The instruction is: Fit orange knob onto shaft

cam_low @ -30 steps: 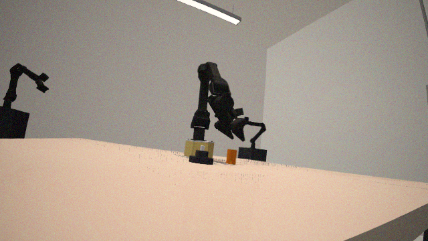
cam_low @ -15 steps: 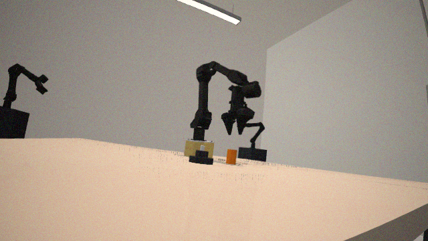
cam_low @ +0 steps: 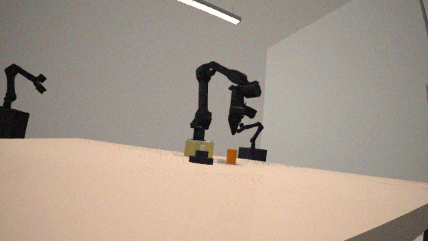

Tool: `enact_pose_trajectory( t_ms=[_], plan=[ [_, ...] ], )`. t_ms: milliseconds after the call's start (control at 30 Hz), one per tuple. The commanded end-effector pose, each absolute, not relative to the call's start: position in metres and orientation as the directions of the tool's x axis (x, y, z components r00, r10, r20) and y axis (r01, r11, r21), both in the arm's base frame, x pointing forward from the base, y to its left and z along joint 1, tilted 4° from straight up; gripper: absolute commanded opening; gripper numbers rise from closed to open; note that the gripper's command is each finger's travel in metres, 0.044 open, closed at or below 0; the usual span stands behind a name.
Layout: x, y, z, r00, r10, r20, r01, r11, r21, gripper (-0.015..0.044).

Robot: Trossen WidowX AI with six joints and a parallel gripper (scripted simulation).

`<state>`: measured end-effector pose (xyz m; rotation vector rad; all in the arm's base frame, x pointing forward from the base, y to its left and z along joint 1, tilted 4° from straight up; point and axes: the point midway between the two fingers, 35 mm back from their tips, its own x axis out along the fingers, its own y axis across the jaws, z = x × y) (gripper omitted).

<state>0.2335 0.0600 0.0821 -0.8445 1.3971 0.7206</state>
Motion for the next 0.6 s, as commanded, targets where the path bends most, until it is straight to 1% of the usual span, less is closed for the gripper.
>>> enact_pose_trajectory(
  t_ms=[0,167,267,567],
  plan=[
    [0.233,0.059,0.082,0.06,-0.058,-0.996,-0.785,0.614,-0.083,0.044],
    [0.234,0.059,0.079,0.06,-0.058,-0.996,-0.785,0.614,-0.083,0.044],
    [0.235,0.058,0.05,0.06,-0.059,-0.996,-0.785,0.614,-0.083,0.044],
    [0.236,0.057,0.033,0.06,-0.059,-0.996,-0.785,0.614,-0.084,0.044]
  ],
)
